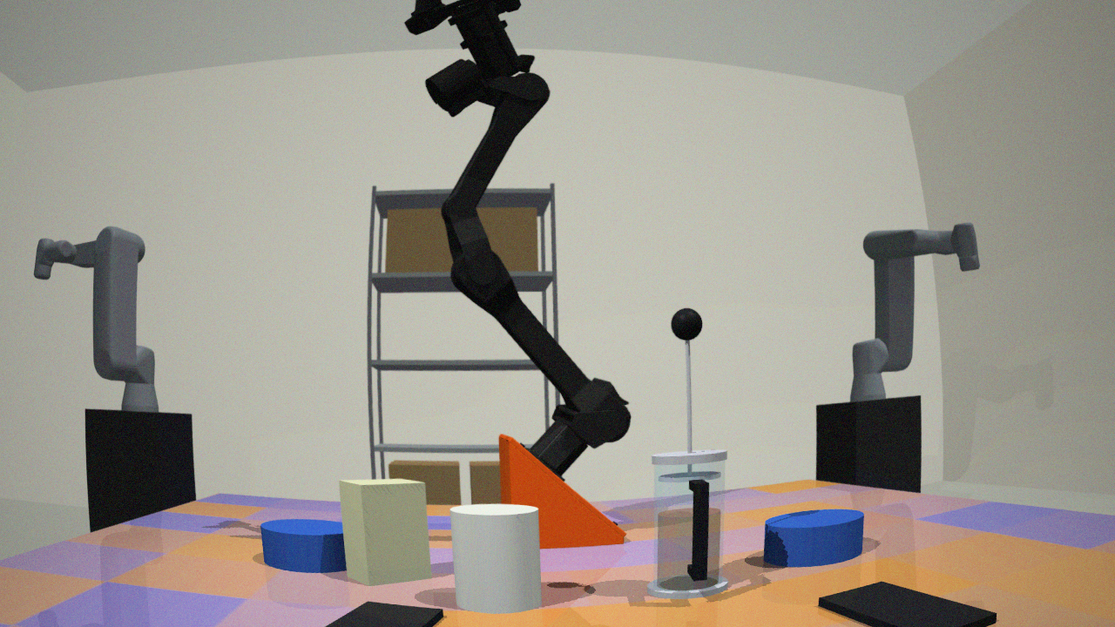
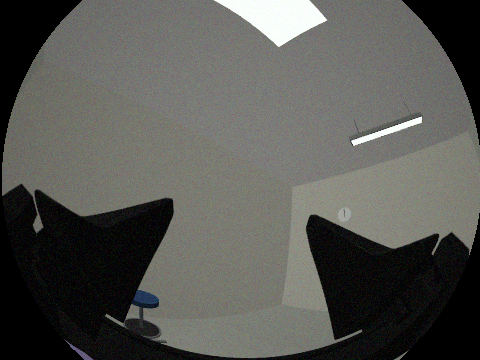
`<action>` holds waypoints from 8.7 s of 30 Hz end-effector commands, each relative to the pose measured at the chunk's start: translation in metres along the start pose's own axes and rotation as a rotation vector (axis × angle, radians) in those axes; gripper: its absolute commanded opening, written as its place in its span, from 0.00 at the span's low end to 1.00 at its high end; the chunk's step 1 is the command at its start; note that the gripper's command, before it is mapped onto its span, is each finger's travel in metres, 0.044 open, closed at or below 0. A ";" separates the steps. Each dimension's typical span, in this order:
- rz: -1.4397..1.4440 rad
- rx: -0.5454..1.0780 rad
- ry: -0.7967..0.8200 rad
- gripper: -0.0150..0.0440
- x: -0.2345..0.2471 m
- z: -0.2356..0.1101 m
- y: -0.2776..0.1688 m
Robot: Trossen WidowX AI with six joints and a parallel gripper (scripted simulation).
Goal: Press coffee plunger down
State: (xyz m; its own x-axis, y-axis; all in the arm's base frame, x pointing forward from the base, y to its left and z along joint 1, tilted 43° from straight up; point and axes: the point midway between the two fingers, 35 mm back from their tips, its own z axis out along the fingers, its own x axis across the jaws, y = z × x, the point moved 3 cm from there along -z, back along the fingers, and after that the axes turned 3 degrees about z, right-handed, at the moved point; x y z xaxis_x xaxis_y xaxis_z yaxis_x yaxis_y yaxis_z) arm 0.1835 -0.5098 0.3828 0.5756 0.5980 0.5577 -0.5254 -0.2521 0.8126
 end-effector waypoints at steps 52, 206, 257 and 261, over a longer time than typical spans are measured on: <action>-0.275 -1.005 0.324 1.00 0.188 -0.312 0.261; 0.116 1.167 0.937 0.46 0.228 -0.321 -0.353; 0.127 1.160 0.940 0.46 0.242 -0.351 -0.411; 0.127 1.160 0.940 0.46 0.241 -0.350 -0.411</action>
State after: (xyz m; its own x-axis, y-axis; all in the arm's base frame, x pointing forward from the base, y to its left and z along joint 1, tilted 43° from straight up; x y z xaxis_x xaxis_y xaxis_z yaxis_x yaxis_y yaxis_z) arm 0.3196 -0.0017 0.1314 -0.2755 0.6874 0.6721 0.4605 -0.5193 0.7199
